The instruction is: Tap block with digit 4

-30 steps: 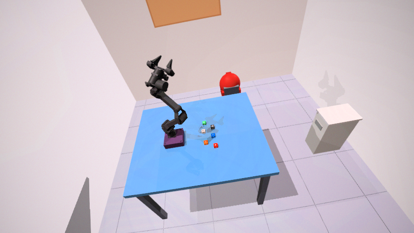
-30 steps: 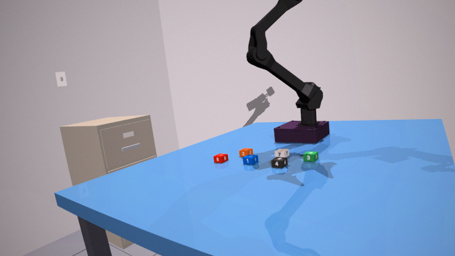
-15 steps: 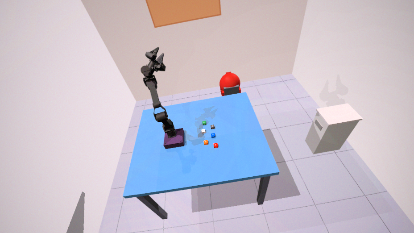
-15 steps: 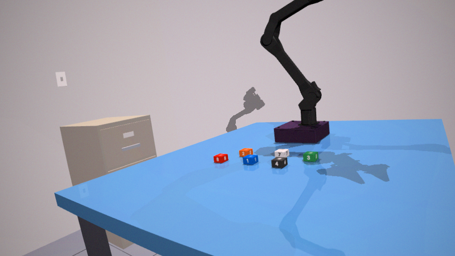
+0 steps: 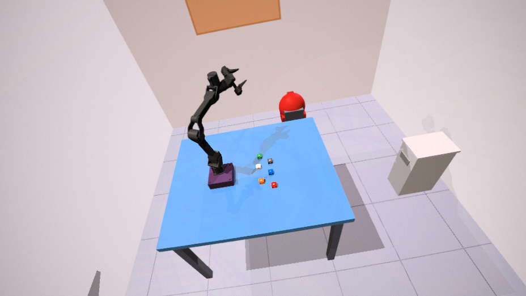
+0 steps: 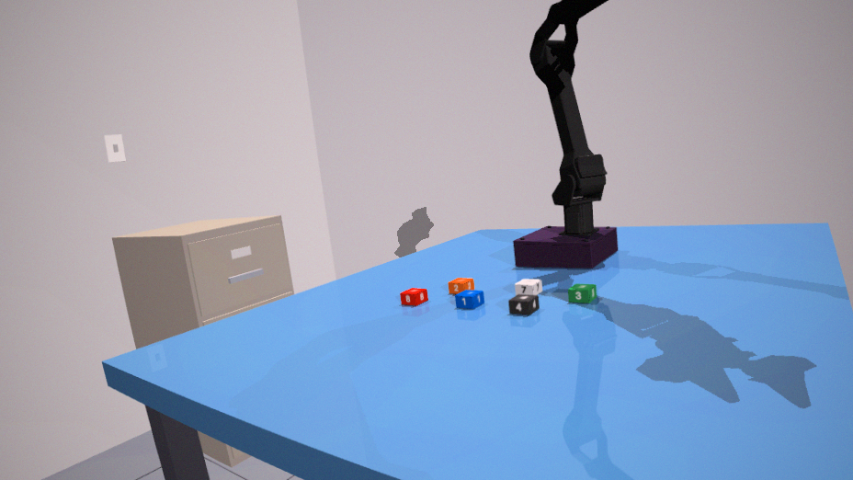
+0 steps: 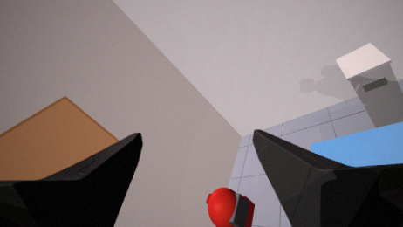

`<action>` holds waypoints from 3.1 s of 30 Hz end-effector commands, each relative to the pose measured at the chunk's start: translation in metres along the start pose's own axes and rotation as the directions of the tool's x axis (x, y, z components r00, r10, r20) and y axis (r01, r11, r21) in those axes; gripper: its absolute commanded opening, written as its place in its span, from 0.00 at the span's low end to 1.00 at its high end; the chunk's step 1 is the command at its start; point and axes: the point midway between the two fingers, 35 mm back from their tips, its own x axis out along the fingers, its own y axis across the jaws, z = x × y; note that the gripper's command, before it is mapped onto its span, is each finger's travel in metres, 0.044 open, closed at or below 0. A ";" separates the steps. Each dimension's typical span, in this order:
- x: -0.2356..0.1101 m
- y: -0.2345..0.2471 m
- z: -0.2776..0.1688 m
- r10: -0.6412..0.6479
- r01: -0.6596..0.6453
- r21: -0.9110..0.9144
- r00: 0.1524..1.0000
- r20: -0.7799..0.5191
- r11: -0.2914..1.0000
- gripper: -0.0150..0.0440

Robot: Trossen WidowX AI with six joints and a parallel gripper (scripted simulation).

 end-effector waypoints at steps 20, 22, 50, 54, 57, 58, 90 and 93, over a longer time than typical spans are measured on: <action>-0.012 -0.443 0.055 -0.892 0.465 -0.767 0.318 -0.322 0.443 0.93; -0.039 -0.474 0.061 -0.898 0.460 -0.771 0.221 -0.380 0.440 0.93; -0.188 -0.567 0.068 -0.712 0.512 -0.642 -0.080 -0.697 0.571 0.93; -0.188 -0.567 0.068 -0.712 0.512 -0.642 -0.080 -0.697 0.571 0.93; -0.189 -0.566 0.068 -0.712 0.512 -0.642 -0.080 -0.697 0.571 0.93; -0.190 -0.563 0.065 -0.712 0.512 -0.642 -0.080 -0.698 0.571 0.93; -0.203 -0.494 -0.005 -0.706 0.513 -0.637 -0.081 -0.704 0.576 0.93; -0.184 -0.470 -0.032 -0.704 0.513 -0.634 -0.079 -0.706 0.579 0.93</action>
